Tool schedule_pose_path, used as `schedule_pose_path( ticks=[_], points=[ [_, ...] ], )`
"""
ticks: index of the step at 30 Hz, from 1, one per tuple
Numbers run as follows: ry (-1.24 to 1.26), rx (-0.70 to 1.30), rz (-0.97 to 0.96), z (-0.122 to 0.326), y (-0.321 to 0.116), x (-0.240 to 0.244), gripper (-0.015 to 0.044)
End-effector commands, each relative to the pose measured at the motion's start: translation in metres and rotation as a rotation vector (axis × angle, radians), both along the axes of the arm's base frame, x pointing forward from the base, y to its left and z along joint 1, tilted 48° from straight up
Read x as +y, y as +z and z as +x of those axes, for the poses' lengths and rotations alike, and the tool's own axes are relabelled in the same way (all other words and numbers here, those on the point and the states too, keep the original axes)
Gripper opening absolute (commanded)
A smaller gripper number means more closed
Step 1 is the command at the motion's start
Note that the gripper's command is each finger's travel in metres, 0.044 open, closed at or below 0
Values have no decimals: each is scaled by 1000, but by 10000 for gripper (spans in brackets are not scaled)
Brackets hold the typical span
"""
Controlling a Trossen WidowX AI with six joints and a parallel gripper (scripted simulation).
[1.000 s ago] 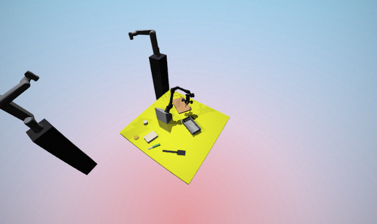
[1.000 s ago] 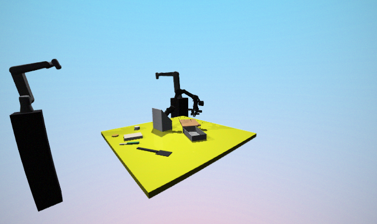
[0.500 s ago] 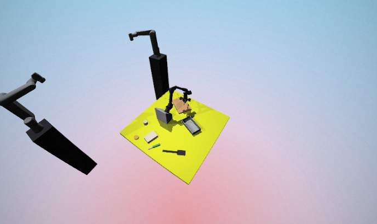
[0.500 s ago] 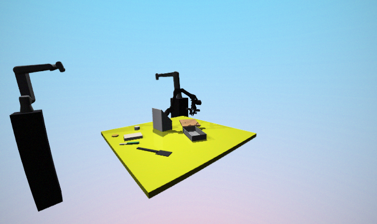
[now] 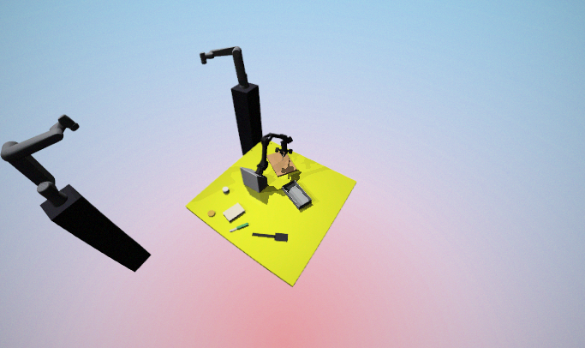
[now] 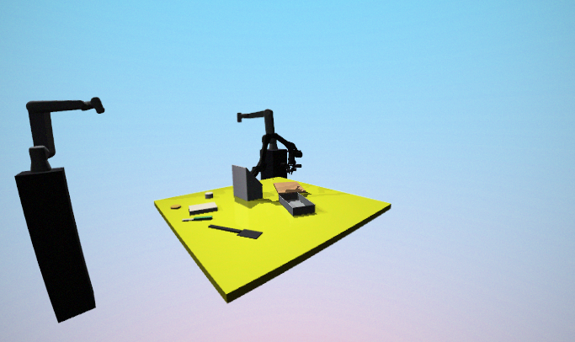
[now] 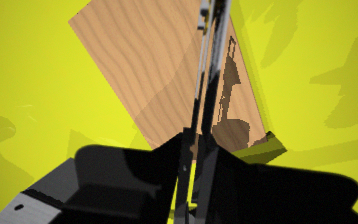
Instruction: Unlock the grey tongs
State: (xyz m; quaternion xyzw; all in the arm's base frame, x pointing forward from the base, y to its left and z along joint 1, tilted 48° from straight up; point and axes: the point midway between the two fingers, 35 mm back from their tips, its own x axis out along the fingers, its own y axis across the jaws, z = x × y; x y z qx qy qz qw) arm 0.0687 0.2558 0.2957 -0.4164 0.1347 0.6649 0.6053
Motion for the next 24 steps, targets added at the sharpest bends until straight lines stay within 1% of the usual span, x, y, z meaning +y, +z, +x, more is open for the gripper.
schedule_pose_path(
  ticks=[1,10,20,24],
  points=[
    [7,-12,40,-15,10,-4,-150],
    [24,-15,94,-40,21,-9,-150],
    [25,-13,99,-41,21,-9,-150],
    [23,17,141,-40,20,-4,-150]
  ],
)
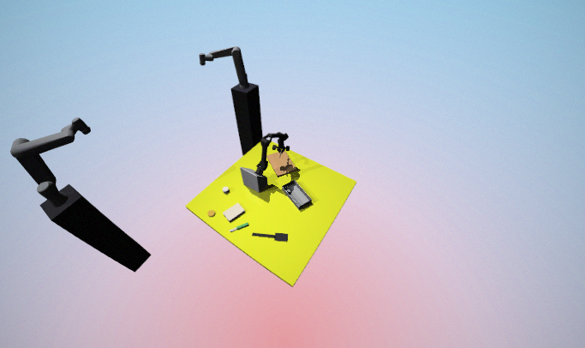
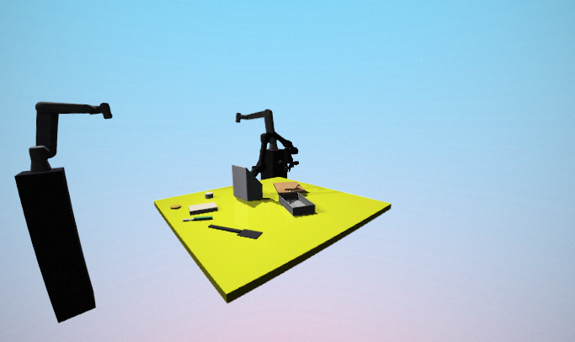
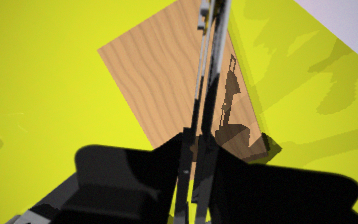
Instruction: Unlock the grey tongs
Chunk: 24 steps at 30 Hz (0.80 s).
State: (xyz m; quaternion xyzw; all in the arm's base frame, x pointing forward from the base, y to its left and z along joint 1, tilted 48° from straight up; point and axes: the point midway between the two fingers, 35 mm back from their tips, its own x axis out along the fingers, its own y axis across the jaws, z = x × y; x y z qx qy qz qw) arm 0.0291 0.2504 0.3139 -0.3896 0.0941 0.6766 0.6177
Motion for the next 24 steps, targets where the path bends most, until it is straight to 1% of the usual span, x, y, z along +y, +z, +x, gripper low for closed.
schedule_pose_path(
  ticks=[1,13,24],
  points=[
    [-1,37,58,0,2,3,-150],
    [25,157,278,7,0,21,-150],
    [83,217,466,13,-2,25,-150]
  ],
)
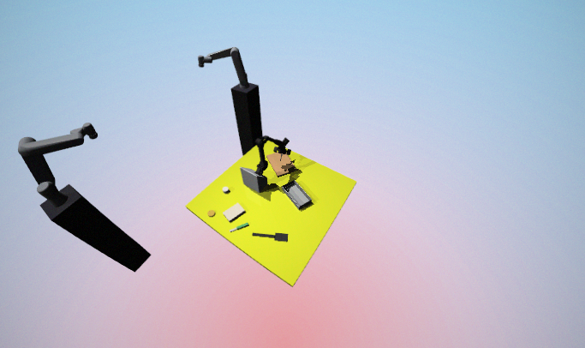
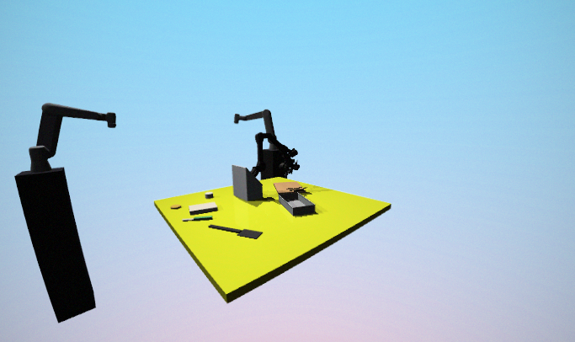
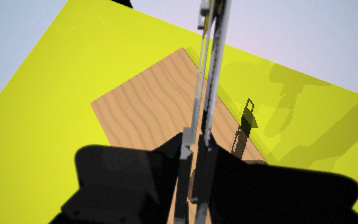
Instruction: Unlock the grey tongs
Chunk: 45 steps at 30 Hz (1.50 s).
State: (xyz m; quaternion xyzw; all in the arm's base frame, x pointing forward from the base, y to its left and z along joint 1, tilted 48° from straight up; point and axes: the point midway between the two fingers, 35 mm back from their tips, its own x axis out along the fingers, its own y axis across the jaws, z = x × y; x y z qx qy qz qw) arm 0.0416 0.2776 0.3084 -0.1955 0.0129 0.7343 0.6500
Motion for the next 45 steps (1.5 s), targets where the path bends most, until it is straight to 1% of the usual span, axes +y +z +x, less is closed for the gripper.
schedule_pose_path(
  ticks=[1,12,24,45],
  points=[
    [28,14,96,1,3,-3,-150],
    [101,14,262,3,-3,-13,-150],
    [199,-39,399,-2,-19,-34,-150],
    [205,-44,405,-2,-21,-36,-150]
  ],
)
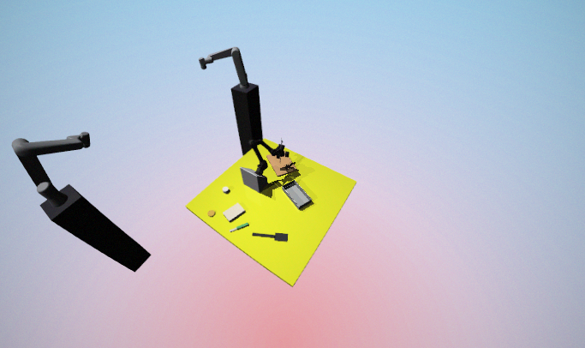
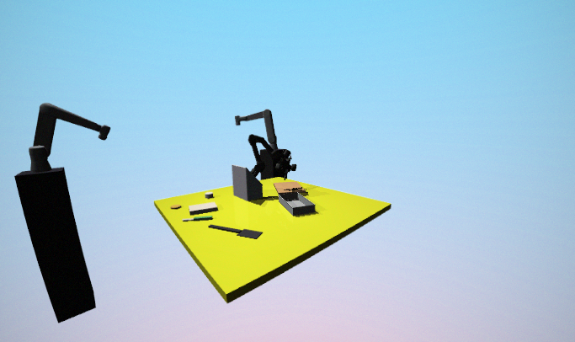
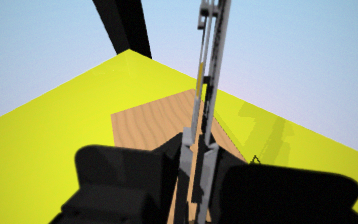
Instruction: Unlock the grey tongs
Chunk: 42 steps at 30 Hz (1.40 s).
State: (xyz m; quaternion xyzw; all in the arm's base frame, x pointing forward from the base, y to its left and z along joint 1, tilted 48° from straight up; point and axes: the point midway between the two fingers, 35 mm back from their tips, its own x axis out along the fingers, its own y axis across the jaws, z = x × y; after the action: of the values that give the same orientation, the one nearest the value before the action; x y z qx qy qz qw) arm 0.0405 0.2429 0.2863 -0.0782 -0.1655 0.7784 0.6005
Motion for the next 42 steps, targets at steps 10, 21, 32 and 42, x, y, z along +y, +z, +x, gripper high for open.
schedule_pose_path(
  ticks=[10,21,32,42],
  points=[
    [6,-3,6,-1,1,-1,-150],
    [4,-2,4,-1,2,-1,-150],
    [-63,49,-96,4,15,17,-150],
    [-134,66,-232,3,24,29,-150]
  ],
)
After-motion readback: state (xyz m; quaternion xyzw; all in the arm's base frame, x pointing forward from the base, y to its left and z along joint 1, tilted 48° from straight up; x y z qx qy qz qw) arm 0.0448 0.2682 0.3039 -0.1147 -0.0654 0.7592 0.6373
